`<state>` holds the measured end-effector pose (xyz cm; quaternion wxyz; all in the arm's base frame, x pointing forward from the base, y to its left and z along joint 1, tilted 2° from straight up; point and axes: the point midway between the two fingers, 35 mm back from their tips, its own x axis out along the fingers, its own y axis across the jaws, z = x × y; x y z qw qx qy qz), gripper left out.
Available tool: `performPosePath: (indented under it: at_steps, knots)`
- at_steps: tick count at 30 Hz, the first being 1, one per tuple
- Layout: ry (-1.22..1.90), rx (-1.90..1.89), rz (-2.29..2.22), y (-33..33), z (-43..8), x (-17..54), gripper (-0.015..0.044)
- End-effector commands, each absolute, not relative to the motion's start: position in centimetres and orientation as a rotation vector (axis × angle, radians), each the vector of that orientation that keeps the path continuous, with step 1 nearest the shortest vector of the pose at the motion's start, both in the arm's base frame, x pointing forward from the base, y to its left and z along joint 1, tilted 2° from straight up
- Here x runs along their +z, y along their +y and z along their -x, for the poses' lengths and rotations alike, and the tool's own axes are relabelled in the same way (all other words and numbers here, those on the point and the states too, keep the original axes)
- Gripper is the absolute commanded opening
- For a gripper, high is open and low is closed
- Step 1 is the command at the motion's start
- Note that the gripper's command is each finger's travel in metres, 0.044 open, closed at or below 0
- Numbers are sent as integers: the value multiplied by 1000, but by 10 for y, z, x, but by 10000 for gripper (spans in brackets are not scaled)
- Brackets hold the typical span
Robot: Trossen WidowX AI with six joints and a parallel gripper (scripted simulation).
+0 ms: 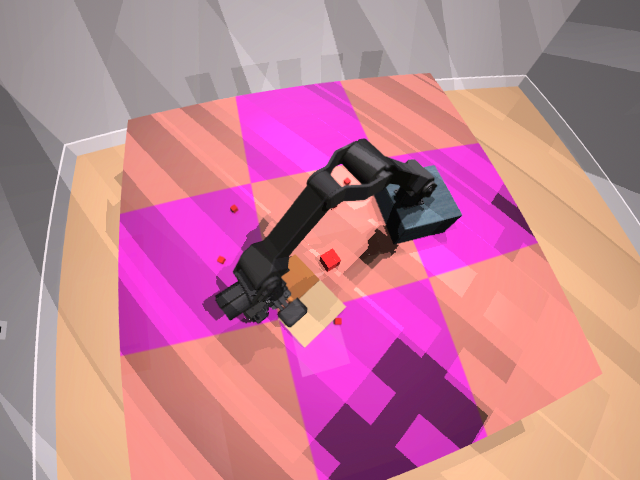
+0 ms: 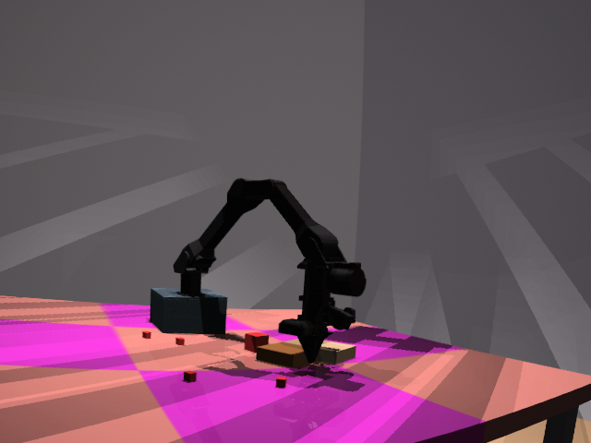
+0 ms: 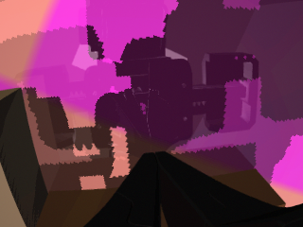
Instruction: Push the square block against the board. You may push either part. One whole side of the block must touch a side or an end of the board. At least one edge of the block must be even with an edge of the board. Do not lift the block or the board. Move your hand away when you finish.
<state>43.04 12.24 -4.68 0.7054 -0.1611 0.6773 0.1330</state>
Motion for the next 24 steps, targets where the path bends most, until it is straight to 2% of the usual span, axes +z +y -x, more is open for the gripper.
performPosePath:
  at_steps: [1, 24]
  knots:
    - [1504, 302, 360, 125, -436, -47, 0]
    - [1501, 302, 360, 140, -469, -45, 0]
